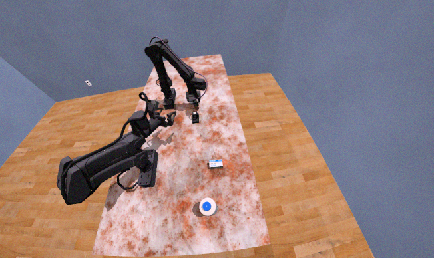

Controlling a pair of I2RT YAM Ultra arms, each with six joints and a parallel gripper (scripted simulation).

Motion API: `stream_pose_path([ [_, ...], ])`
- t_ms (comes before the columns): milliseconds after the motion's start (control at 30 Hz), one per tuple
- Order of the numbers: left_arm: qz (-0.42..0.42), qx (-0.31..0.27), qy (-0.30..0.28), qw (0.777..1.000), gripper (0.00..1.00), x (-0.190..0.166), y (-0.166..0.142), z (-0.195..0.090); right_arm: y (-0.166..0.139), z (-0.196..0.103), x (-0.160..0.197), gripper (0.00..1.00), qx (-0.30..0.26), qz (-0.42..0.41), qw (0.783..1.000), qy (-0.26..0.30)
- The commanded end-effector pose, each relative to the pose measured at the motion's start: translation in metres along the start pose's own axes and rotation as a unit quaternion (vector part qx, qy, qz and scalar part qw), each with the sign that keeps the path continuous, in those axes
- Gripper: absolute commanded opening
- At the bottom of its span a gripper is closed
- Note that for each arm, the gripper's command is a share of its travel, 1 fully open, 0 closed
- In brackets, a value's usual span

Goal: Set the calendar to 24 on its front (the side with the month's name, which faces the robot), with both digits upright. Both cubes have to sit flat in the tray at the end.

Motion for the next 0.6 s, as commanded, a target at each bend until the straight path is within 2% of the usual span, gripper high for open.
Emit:
stream_pose_path([
  [0, 0.001, -0.008, 0.008, 1.0, 0.56, -0.004, 0.003, -0.007, 0.003, 0.0, 0.0, 1.0, -0.006, 0.0, 1.0, -0.001],
  [300, 0.0, -0.014, 0.026, 1.0, 0.56, 0.002, 0.006, -0.032, 0.003, 0.0, 0.0, 1.0, -0.006, 0.0, 1.0, -0.001],
  [433, 0.004, -0.013, 0.026, 1.0, 1.0, 0.001, 0.008, -0.046, 0.003, 0.0, 0.0, 1.0, -0.006, 0.0, 1.0, -0.001],
  [500, 0.005, -0.011, 0.027, 1.0, 1.0, 0.001, 0.007, -0.059, 0.003, 0.0, 0.0, 1.0, -0.006, 0.0, 1.0, -0.001],
  [567, 0.005, -0.011, 0.027, 1.0, 1.0, 0.001, 0.007, -0.059, 0.003, 0.0, 0.0, 1.0, -0.006, 0.0, 1.0, -0.001],
])
Point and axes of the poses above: on each arm, the point where the finger pads meet when closed, its own z axis out along the fingers, its own x axis across the jaws, y = z × x, the point moved 7 cm from there along -z, back along the fingers, and after that the axes turned 4 degrees about z, right-handed, at the moved point
